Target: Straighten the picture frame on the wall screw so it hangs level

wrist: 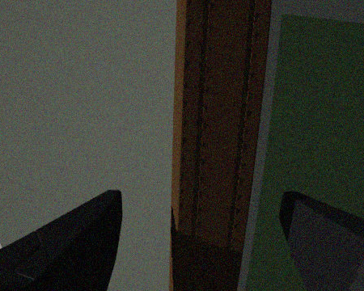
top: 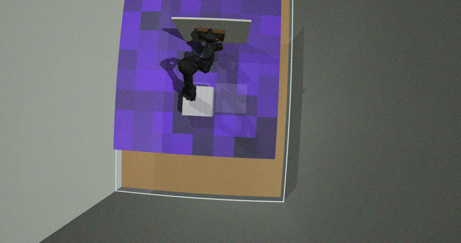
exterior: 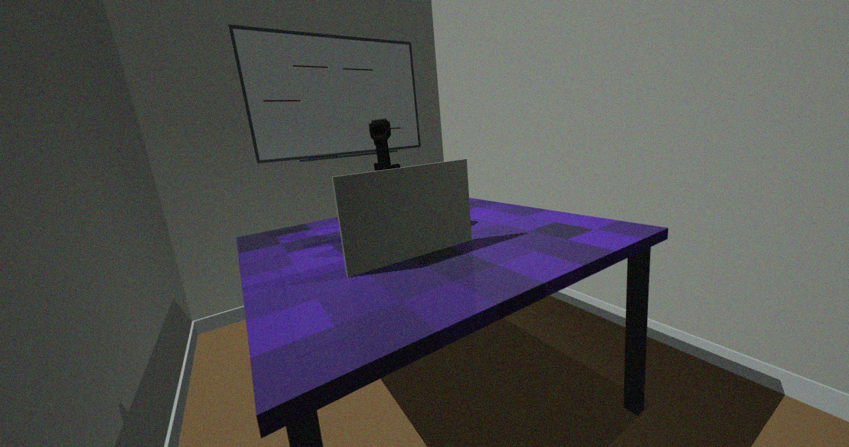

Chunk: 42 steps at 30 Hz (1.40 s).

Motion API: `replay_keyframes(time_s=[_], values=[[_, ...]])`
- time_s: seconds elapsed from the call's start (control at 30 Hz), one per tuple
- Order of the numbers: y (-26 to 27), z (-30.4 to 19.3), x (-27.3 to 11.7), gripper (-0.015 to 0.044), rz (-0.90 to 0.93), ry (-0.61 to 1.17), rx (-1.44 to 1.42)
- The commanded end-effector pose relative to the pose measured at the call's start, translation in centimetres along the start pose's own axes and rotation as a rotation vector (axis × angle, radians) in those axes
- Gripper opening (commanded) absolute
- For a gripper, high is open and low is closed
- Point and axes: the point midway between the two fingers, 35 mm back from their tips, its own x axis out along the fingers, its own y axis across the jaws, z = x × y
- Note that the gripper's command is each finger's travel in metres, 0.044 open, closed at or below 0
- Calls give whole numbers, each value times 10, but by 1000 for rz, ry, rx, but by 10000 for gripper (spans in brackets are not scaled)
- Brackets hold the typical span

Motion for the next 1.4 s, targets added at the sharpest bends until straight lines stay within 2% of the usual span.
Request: replay_keyframes(time_s=[0.0, 0.37, 0.6, 0.83, 0.87, 1.37], values=[[-1, 1, 1, 260, -2, -3, 4], [-1, 1, 1, 260, -2, -3, 4], [-1, 1, 1, 76, -2, -3, 4], [-1, 1, 1, 30, -2, -3, 4], [-1, 1, 1, 3, -2, -3, 4], [1, 1, 1, 0, -2, -3, 4]])
